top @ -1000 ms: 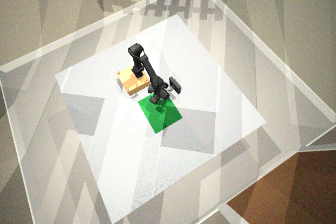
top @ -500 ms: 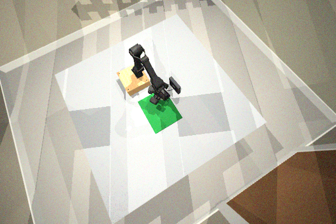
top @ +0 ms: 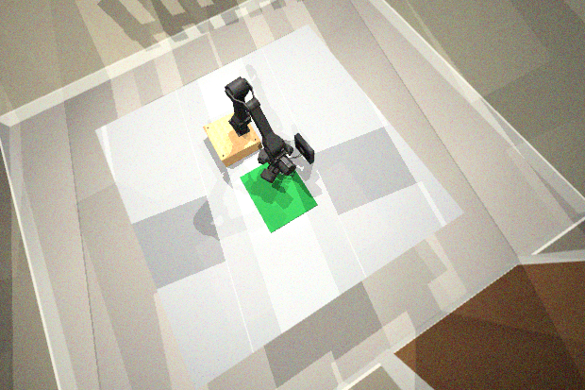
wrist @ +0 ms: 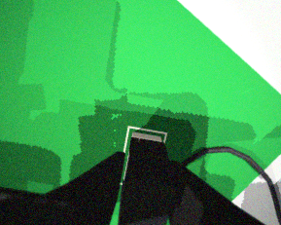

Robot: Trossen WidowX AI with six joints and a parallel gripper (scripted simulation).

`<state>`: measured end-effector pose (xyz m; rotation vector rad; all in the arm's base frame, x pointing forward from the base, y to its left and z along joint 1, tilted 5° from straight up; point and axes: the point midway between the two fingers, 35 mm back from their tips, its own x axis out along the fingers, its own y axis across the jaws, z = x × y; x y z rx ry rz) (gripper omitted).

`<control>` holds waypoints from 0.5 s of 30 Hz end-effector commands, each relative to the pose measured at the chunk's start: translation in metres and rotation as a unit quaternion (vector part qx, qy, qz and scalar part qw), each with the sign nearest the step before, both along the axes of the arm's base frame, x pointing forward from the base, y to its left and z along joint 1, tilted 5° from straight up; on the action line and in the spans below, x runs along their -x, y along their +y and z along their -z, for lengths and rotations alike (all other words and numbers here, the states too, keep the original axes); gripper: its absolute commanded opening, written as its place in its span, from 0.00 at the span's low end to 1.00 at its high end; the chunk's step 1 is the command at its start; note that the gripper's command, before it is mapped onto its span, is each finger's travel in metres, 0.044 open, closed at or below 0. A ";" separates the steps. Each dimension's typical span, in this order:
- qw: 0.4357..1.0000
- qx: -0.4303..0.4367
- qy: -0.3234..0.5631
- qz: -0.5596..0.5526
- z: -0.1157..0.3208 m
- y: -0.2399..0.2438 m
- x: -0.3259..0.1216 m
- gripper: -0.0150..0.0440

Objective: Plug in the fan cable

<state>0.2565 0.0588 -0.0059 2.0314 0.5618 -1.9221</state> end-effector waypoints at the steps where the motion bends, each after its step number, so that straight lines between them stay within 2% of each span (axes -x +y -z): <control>1: 1.000 0.000 -0.001 0.000 0.000 0.000 0.000 0.61; 3: 1.000 0.000 -0.001 0.000 0.000 0.000 0.000 0.69; 6: 1.000 0.000 -0.001 0.000 -0.003 0.000 0.000 0.69; 10: 1.000 0.002 -0.005 0.002 -0.052 -0.004 0.002 0.69; 15: 1.000 0.002 -0.005 0.002 -0.055 -0.004 0.002 0.69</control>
